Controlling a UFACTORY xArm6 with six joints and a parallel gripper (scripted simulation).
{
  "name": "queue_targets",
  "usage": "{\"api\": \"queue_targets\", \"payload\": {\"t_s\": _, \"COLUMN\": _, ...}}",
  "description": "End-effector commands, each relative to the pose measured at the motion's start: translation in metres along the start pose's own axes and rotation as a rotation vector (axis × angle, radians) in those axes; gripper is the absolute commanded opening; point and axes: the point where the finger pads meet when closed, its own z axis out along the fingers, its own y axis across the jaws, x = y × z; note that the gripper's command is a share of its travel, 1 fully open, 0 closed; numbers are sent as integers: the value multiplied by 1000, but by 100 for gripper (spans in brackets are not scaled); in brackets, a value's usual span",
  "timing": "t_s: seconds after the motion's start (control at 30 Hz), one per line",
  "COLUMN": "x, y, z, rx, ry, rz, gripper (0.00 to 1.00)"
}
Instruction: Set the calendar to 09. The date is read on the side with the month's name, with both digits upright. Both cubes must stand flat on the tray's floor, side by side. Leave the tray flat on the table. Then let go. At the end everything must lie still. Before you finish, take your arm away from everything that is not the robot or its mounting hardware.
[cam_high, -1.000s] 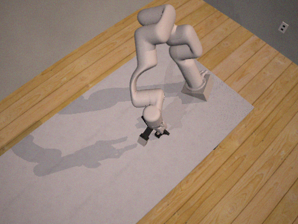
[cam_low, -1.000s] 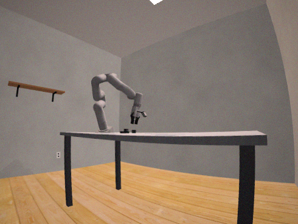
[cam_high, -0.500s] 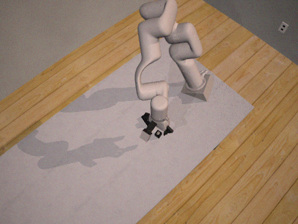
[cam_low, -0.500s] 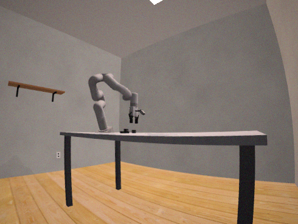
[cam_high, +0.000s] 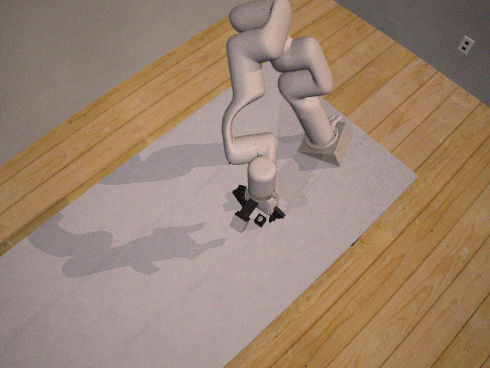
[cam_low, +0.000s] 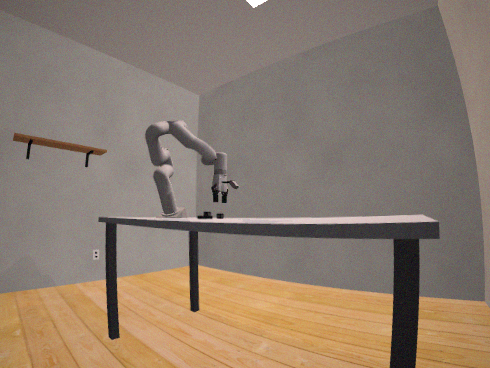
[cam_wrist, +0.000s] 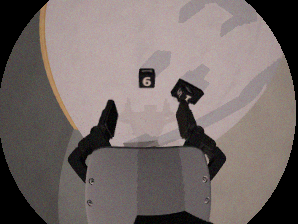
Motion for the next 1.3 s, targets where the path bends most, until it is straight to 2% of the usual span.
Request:
{"api": "queue_targets", "payload": {"t_s": 0.0, "x": 1, "y": 0, "z": -1, "rx": 1, "ry": 3, "rz": 1, "gripper": 100}}
{"api": "queue_targets", "payload": {"t_s": 0.1, "x": 1, "y": 0, "z": -1, "rx": 1, "ry": 3, "rz": 1, "gripper": 100}}
{"api": "queue_targets", "payload": {"t_s": 0.13, "x": 1, "y": 0, "z": -1, "rx": 1, "ry": 3, "rz": 1, "gripper": 47}}
{"api": "queue_targets", "payload": {"t_s": 1.27, "x": 1, "y": 0, "z": -1, "rx": 1, "ry": 3, "rz": 1, "gripper": 47}}
